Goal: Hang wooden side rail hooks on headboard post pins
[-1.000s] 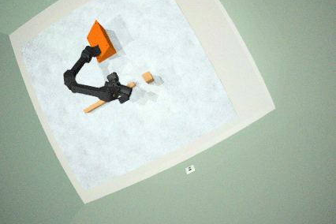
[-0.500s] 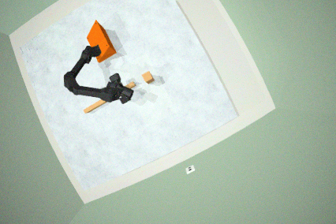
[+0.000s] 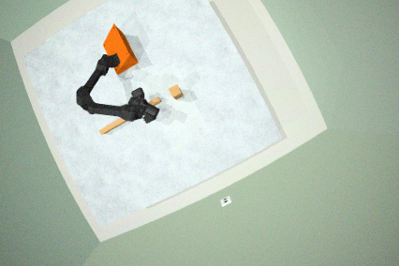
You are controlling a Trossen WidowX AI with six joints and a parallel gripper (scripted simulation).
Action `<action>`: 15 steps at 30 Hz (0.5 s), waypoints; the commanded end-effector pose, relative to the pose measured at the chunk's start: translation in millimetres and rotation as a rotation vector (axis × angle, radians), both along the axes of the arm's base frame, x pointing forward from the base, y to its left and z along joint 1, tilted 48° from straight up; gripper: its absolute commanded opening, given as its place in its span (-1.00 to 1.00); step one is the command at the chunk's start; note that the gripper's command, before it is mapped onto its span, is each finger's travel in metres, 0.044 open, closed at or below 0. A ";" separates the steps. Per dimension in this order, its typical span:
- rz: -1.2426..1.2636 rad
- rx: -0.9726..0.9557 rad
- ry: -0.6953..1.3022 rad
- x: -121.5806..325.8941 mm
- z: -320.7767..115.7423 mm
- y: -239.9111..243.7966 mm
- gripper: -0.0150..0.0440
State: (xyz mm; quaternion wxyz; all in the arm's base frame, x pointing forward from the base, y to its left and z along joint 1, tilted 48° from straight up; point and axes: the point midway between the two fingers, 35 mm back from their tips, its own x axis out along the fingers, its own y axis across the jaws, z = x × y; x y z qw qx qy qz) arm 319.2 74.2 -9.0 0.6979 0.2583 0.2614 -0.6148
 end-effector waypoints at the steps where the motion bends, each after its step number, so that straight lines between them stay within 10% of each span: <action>1: 0.004 -0.007 0.008 -0.3 -4.9 -6.4 1.00; 15: 0.004 -0.008 0.008 1.9 -19.8 -23.0 1.00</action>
